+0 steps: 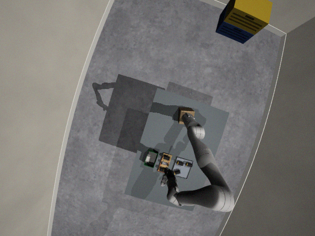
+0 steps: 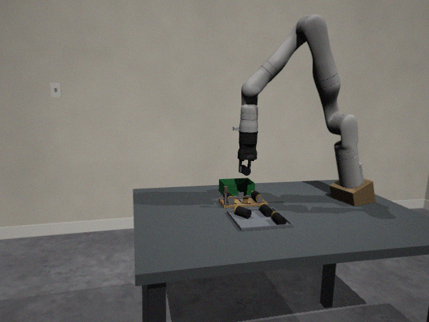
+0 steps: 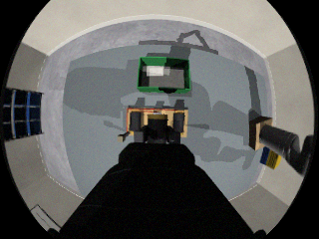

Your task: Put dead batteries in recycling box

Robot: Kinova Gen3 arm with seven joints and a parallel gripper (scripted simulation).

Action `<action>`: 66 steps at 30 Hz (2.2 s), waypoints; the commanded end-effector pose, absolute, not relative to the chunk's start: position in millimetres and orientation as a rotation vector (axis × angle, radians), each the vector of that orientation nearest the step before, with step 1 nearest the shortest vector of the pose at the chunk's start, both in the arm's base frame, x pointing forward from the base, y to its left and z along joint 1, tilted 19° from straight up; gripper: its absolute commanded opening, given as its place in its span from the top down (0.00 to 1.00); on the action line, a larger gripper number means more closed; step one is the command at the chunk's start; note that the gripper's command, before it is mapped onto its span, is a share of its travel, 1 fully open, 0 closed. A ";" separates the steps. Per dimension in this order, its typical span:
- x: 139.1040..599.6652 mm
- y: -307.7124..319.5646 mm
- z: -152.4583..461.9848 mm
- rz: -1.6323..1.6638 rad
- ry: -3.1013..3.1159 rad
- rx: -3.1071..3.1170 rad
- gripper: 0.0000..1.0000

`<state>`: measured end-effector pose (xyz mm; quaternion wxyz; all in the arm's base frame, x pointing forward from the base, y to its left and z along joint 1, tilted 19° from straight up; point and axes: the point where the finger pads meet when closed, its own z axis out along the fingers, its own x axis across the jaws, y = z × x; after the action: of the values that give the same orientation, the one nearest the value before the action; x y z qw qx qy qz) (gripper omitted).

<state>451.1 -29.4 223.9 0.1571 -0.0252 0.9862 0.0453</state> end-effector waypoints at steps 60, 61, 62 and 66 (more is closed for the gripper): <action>475.4 -22.1 151.7 0.130 2.821 -0.072 0.43; 475.5 -22.1 151.7 0.130 2.821 -0.072 0.43; 475.6 -22.1 151.7 0.130 2.821 -0.072 0.43; 475.8 -22.1 151.8 0.130 2.821 -0.072 0.43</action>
<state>475.3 -22.0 151.0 0.1570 -0.0252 0.9862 0.0453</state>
